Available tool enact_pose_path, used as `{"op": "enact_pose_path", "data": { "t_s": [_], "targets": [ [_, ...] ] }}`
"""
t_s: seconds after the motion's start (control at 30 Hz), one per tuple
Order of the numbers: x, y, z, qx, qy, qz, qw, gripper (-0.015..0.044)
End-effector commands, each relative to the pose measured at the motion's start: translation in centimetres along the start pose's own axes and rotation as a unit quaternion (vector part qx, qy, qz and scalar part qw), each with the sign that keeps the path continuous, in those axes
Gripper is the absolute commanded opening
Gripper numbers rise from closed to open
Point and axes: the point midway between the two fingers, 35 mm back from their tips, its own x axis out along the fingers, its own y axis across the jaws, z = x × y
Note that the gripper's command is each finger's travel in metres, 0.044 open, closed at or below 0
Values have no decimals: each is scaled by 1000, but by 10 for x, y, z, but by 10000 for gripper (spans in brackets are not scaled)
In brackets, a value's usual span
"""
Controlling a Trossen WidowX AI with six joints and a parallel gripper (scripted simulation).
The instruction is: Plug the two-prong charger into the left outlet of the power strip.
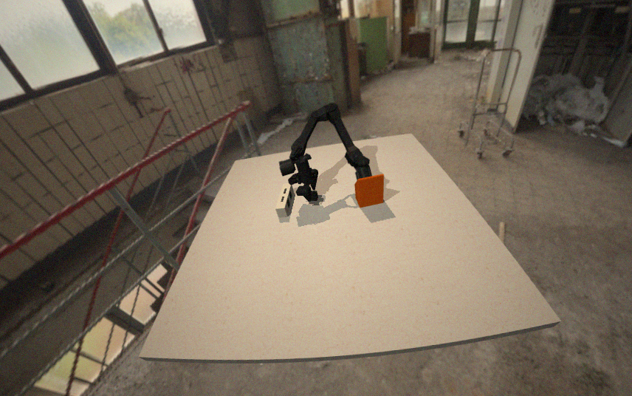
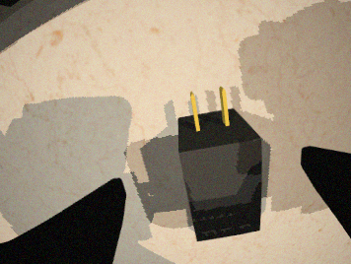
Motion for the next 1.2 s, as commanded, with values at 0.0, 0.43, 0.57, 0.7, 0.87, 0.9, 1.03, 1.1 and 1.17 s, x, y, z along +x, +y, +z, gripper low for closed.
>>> {"op": "enact_pose_path", "data": {
  "t_s": [0.0,0.43,0.57,0.7,0.87,0.9,1.03,1.1,1.17],
  "targets": [
    [8,-1,-3,-6,3,-4,1000,440],
    [14,-1,0,0,1,-2,1000,335],
    [14,-1,0,0,1,-2,1000,230],
    [14,-1,0,0,1,-2,1000,145],
    [14,-1,0,0,1,-2,1000,111],
    [14,-1,0,0,1,-2,1000,105],
    [7,-1,-1,-1,1,-1,1000,0],
    [1,0,-1,-2,2,-1,1000,0],
    [-7,1,-2,-3,2,-1,1000,0]
  ]
}}
